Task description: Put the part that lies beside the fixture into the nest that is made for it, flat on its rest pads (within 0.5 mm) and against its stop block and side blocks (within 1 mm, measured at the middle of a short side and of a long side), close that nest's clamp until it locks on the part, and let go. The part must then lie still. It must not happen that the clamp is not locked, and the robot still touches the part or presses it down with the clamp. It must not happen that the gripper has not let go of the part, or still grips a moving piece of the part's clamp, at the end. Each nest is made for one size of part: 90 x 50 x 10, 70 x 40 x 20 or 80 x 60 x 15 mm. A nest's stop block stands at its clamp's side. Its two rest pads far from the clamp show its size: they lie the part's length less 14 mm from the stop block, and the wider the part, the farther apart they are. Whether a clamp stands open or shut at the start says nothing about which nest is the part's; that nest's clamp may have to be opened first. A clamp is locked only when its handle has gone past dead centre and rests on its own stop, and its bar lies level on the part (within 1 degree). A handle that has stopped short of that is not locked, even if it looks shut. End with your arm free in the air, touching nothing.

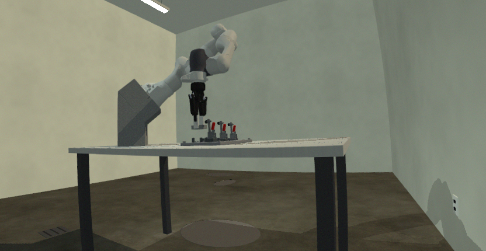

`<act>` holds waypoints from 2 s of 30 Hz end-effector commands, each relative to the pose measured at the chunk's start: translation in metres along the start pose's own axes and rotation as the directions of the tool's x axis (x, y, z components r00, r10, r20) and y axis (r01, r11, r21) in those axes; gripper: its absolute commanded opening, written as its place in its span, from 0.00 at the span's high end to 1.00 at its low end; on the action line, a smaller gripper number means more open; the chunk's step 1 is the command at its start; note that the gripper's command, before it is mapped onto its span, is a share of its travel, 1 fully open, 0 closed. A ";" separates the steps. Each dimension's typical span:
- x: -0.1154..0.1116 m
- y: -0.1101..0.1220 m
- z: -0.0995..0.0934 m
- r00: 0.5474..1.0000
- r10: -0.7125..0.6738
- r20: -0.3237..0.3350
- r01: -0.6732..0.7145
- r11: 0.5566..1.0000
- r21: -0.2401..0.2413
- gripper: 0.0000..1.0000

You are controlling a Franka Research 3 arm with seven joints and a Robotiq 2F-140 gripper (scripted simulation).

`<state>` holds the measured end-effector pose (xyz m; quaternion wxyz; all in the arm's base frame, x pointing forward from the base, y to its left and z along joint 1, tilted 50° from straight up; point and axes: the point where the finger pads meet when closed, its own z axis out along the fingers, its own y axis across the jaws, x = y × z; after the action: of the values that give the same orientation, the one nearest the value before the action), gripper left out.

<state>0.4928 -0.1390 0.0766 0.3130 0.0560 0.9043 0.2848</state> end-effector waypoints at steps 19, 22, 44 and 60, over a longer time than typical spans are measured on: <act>-0.001 -0.002 -0.001 1.000 0.003 0.000 -0.003 1.000 0.005 1.00; -0.001 -0.002 -0.001 1.000 0.003 0.000 -0.003 1.000 0.005 1.00; -0.001 -0.002 0.004 1.000 0.002 0.000 -0.002 1.000 0.005 1.00; -0.002 -0.002 0.024 1.000 0.002 0.000 -0.002 1.000 0.005 1.00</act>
<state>0.5060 -0.1277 0.0643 0.3107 0.0600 0.9030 0.2906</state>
